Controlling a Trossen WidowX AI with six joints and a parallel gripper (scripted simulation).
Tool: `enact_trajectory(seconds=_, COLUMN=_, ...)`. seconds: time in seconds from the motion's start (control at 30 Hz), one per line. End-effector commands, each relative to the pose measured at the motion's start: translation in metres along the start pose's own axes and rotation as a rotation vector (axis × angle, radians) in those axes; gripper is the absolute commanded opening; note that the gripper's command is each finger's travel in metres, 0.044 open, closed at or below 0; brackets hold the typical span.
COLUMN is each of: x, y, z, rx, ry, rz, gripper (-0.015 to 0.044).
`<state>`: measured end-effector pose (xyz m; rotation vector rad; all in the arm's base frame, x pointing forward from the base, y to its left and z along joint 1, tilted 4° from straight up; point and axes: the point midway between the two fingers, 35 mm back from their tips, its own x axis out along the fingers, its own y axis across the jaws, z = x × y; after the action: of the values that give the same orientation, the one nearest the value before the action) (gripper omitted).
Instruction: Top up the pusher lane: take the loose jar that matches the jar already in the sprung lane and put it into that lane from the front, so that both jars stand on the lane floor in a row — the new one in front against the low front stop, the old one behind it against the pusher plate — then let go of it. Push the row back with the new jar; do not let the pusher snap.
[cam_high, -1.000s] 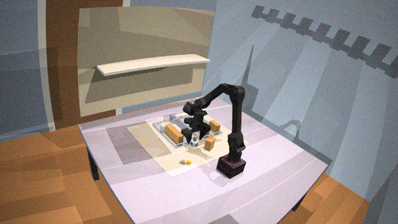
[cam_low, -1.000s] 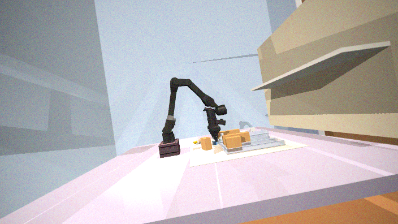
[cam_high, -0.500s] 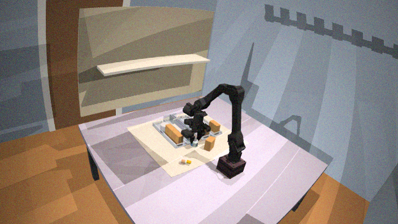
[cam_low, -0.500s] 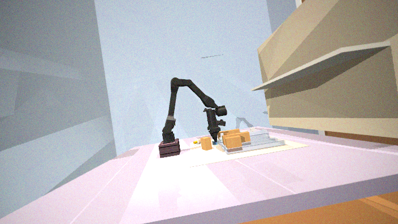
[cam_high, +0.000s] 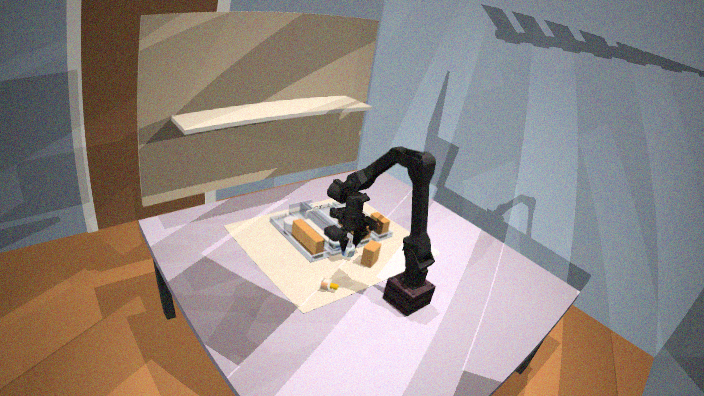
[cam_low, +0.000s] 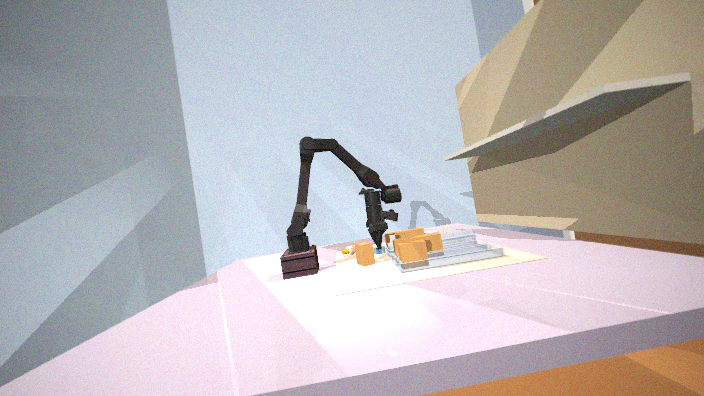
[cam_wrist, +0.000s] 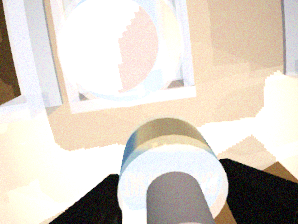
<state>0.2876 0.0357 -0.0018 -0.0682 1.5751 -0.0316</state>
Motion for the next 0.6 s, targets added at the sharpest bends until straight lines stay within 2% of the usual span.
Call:
enact_trajectory(seconds=0.0, x=-0.005, y=0.004, z=-0.009, rx=-0.005, ry=0.024, rz=0.018, gripper=0.0000)
enact_trajectory(seconds=0.47, x=-0.089, y=0.011, z=0.002, rx=-0.035, ry=-0.028, rz=0.005, gripper=0.0000)
enact_trajectory(seconds=0.57, x=-0.093, y=0.011, z=0.002, rx=-0.037, ry=-0.032, rz=0.004, gripper=0.0000)
